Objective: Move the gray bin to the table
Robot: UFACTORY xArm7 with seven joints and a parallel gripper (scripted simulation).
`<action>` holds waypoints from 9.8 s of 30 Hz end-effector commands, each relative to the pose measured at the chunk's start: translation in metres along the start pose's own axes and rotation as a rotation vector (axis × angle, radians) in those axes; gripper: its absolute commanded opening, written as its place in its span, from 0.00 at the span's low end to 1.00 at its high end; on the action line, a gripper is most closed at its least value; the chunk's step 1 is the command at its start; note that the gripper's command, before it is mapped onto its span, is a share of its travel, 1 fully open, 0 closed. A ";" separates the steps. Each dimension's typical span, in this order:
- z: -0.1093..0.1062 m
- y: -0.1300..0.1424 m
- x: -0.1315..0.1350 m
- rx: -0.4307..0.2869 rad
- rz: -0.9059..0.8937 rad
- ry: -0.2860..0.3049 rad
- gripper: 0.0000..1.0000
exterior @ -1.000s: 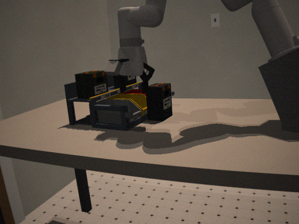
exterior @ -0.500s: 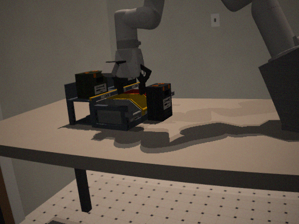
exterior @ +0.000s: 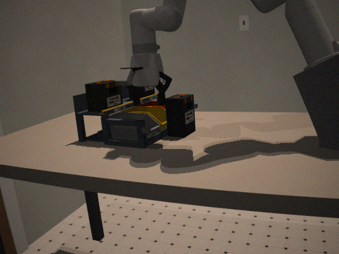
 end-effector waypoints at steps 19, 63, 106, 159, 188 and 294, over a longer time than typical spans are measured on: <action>-0.005 0.000 0.000 0.001 0.000 0.002 1.00; -0.007 0.000 0.000 0.001 0.000 0.002 1.00; 0.067 0.000 0.000 0.001 0.000 0.002 1.00; 0.059 0.000 0.000 0.001 0.000 0.002 1.00; 0.068 0.000 0.000 0.001 0.000 0.002 1.00; 0.082 0.000 0.000 0.001 0.000 0.002 0.00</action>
Point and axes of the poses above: the point where the finger pads meet when closed, its own z axis out along the fingers, its own x axis across the jaws, y = z × x, the point moved 9 cm from there along -z, back along the fingers, and after that the axes turned 12 degrees about z, right-handed, at the moved point
